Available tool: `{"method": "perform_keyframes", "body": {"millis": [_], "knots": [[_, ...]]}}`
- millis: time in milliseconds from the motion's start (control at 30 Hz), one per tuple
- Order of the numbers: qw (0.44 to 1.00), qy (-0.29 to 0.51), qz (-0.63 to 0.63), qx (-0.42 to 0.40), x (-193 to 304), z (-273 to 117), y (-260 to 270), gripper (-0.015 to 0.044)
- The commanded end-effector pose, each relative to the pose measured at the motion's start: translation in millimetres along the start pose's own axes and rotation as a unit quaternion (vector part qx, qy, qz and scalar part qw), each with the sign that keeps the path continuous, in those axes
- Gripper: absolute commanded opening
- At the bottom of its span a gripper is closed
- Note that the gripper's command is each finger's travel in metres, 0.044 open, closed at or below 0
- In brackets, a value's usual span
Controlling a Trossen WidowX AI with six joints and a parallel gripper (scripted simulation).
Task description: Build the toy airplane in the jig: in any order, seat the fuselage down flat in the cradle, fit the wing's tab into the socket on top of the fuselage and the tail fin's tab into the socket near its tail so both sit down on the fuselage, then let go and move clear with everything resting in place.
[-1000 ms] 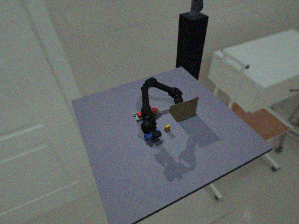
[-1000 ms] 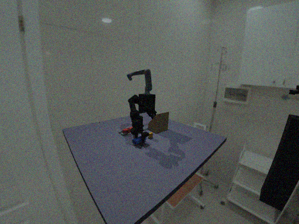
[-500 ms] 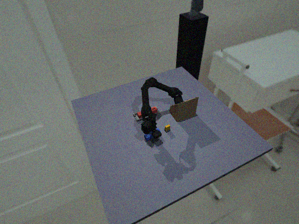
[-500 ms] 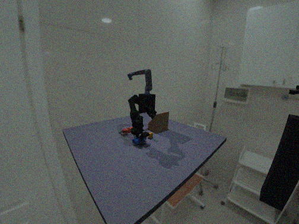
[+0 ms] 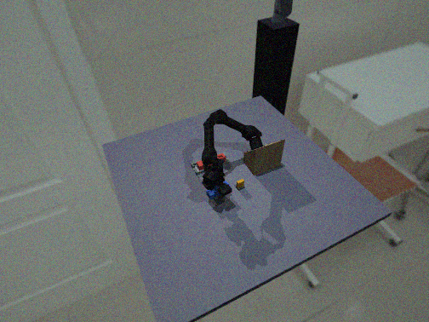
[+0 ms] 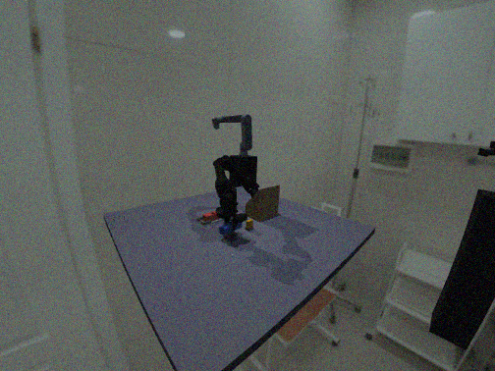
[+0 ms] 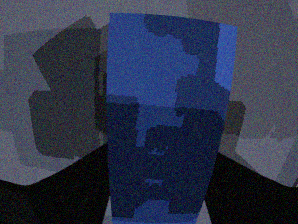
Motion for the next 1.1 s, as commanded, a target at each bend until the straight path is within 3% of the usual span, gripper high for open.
{"method": "perform_keyframes", "body": {"millis": [0,867,1067], "knots": [[1.0,0.0,0.005,-0.004,-2,-11,1,0.0],[1.0,0.0,0.007,-0.005,2,-94,-1,0.0],[1.0,0.0,-0.007,-0.006,1,-98,-7,0.0]]}}
Point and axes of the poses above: the point midway between the two fingers, 35 mm back from their tips, its own z axis out along the fingers, its own y axis across the jaws, x = y × z, the point moved 9 cm from there along -z, back along the fingers, and after that the axes turned 11 degrees about z, right-handed, at the moved point
